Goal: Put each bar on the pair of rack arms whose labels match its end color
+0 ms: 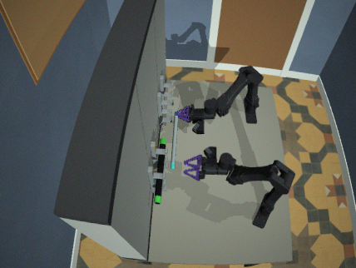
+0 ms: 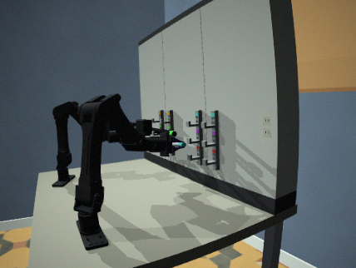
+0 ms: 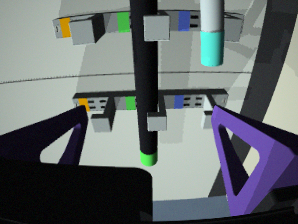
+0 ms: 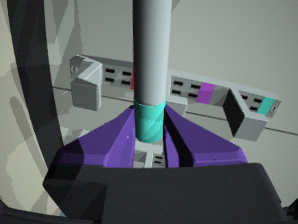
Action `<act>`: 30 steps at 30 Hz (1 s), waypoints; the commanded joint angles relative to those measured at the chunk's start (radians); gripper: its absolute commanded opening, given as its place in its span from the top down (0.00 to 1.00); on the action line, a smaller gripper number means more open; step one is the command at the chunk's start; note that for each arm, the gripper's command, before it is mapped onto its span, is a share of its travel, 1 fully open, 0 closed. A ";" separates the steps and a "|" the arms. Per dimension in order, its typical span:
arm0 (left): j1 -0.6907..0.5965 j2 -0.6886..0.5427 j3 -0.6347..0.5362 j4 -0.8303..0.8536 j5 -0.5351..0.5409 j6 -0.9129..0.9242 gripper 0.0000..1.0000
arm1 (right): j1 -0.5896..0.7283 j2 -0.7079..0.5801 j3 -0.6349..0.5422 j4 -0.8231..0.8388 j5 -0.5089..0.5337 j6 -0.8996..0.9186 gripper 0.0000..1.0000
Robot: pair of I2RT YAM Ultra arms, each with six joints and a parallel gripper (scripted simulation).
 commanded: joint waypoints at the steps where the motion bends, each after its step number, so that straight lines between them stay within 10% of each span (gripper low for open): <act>1: 0.019 -0.030 -0.019 0.013 0.021 -0.011 0.00 | -0.011 -0.047 0.036 0.080 -0.003 0.040 1.00; 30: 0.045 -0.035 -0.024 0.012 0.048 -0.011 0.00 | -0.012 -0.063 0.050 0.051 -0.005 0.040 1.00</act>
